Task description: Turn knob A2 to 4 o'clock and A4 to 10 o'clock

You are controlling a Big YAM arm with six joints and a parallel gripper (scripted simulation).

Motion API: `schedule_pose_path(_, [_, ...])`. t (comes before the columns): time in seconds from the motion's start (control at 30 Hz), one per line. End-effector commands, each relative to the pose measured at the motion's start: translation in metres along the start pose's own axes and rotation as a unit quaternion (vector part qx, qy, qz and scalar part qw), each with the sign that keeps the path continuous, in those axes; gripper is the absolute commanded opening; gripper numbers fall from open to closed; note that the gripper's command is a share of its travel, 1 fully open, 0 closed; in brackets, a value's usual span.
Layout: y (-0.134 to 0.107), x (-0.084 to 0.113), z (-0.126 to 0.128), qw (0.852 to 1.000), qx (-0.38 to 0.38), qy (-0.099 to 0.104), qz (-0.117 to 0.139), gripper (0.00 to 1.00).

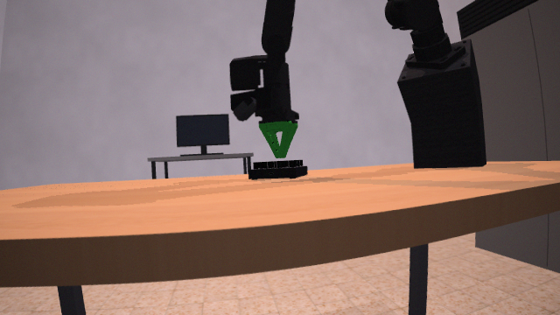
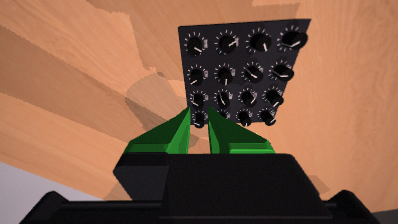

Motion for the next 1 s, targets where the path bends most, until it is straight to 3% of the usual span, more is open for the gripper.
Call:
schedule_pose_path(0.0, [0.0026, 0.0042, 0.0081, 1.000, 0.006, 0.006, -0.010, 0.19])
schedule_pose_path(0.97, [0.0044, 0.0053, 0.0106, 1.000, 0.007, 0.006, -0.011, 0.19])
Point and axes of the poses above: the point where the finger pads meet when closed, its own x axis back along the fingers, its own z axis across the jaws, y = z × x, the point moved 8 cm from there along x, back along the fingers, and after that the axes turned 5 degrees about -x, right-handed, at the moved point
